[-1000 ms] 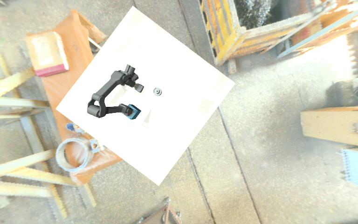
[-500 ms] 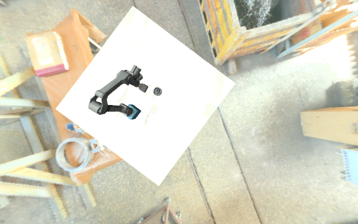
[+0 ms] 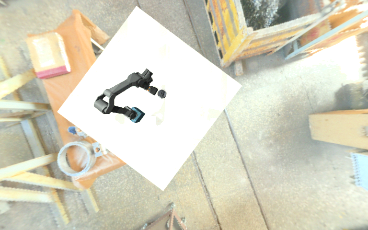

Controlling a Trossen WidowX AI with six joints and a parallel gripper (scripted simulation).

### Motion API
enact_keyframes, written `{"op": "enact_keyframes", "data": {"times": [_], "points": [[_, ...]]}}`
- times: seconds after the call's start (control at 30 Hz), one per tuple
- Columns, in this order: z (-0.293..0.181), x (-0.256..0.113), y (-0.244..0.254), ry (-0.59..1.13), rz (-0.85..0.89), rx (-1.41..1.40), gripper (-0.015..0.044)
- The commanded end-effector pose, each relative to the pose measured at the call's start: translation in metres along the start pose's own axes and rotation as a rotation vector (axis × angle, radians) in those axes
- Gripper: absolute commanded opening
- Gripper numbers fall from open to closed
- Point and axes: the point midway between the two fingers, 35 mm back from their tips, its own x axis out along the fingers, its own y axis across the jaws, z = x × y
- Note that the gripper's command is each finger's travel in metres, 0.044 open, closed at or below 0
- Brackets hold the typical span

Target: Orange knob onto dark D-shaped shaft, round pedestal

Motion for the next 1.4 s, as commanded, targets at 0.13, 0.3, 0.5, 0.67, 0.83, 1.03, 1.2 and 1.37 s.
{"op": "enact_keyframes", "data": {"times": [0.13, 0.3, 0.5, 0.67, 0.83, 1.03, 1.2, 1.37], "points": [[0.011, 0.006, -0.020, -0.010, 0.002, -0.003, 0.0000], [0.015, 0.011, -0.034, -0.010, 0.001, -0.003, 0.0000], [0.019, 0.017, -0.051, -0.010, 0.000, -0.004, 0.0000], [0.021, 0.022, -0.066, -0.010, -0.001, -0.004, 0.0000], [0.023, 0.028, -0.081, -0.011, -0.002, -0.005, 0.0000], [0.023, 0.032, -0.085, -0.011, -0.002, -0.005, 0.0000], [0.023, 0.046, -0.086, -0.011, -0.002, -0.005, 0.0000], [0.023, 0.055, -0.085, -0.011, -0.002, -0.005, 0.0000]]}}
